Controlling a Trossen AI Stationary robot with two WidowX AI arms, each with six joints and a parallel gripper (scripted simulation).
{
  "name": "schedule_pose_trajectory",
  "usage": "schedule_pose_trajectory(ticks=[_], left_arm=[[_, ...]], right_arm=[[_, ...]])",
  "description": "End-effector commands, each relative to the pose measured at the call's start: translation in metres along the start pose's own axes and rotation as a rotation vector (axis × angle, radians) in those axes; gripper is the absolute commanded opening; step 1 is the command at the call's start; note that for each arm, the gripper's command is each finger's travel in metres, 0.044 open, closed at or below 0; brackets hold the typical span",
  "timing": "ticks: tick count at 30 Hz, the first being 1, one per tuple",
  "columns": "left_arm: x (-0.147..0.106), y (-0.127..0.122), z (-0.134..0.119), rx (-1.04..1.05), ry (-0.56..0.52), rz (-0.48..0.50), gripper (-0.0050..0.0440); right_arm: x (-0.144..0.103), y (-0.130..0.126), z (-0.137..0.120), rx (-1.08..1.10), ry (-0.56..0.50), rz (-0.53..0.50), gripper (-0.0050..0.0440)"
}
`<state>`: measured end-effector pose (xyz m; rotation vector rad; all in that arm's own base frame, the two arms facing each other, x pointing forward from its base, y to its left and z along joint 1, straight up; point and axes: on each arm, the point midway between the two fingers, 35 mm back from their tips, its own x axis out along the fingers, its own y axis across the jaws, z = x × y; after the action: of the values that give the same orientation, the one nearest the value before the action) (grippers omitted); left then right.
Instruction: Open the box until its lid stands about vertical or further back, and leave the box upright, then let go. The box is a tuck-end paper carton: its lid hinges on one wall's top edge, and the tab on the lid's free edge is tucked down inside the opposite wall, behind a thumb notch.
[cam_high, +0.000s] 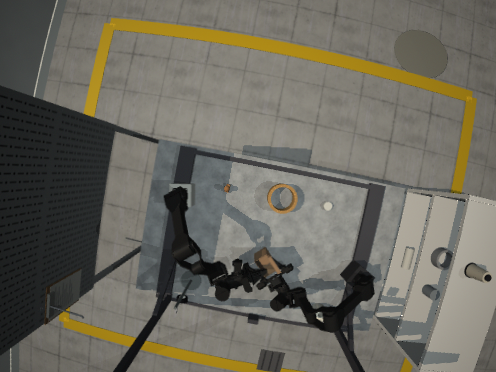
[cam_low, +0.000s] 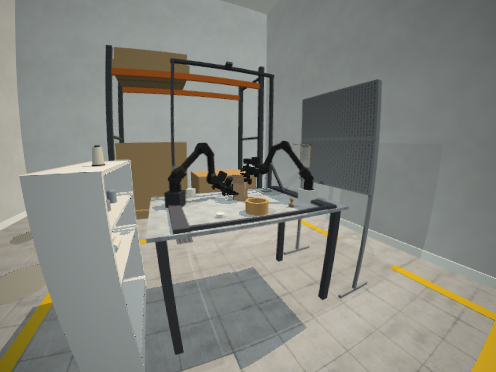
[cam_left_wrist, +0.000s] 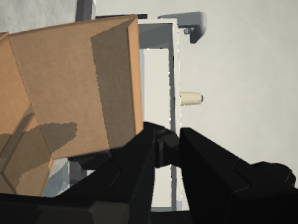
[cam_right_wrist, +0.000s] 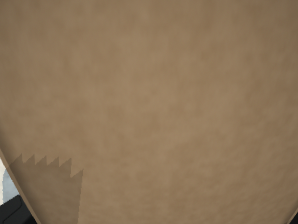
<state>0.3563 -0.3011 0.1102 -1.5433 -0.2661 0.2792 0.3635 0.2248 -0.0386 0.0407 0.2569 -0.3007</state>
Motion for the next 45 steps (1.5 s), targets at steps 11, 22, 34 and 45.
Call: schedule_pose_trajectory(ticks=[11, 22, 34, 45], left_arm=[[-0.021, -0.027, 0.0, -0.046, 0.007, -0.008, 0.0242], [-0.021, -0.027, 0.0, -0.046, 0.007, -0.008, 0.044], [-0.021, -0.027, 0.0, -0.046, 0.007, -0.008, 0.044], [-0.021, -0.027, 0.0, -0.046, 0.007, -0.008, 0.044]], right_arm=[[-0.001, 0.005, 0.008, 0.02, -0.007, 0.011, 0.044], [-0.035, 0.007, -0.004, 0.023, 0.007, 0.005, 0.044], [-0.071, 0.006, -0.002, 0.023, -0.004, 0.01, 0.044], [-0.079, 0.009, 0.027, 0.024, -0.001, 0.021, 0.044]])
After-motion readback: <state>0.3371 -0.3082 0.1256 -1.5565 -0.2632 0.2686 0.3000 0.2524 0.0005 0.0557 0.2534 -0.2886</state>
